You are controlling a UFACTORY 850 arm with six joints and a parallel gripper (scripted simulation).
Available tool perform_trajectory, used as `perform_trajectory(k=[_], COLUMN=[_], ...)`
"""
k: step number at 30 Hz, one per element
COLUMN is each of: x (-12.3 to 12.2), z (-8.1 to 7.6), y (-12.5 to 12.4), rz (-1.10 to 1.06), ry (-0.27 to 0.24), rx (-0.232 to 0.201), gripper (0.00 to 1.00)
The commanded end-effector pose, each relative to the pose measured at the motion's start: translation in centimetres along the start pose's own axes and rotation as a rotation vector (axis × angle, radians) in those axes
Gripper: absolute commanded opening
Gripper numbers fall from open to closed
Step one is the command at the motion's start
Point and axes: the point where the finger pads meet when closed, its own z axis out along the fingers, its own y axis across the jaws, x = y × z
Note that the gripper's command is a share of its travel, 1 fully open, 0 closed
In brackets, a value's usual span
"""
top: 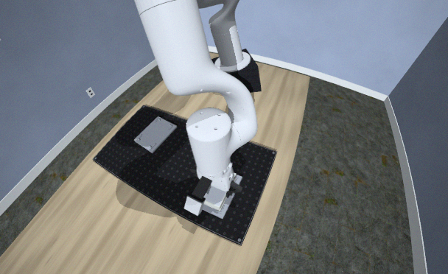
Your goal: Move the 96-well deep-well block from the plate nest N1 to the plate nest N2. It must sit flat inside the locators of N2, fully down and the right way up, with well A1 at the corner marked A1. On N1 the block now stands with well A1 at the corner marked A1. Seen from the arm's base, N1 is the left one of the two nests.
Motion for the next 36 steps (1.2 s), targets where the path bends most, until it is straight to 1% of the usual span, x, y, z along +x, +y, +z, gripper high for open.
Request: perform_trajectory(k=[1,25,36], x=[0.1,0.1,0.1], z=[-0.3,-1.8,-2.1], y=[0.0,0.0,0.0], rz=[0.000,0.000,0.000], ry=[0.002,0.002,0.002], rx=[0.001,0.001,0.001], gripper=[0.00,0.00,0.00])
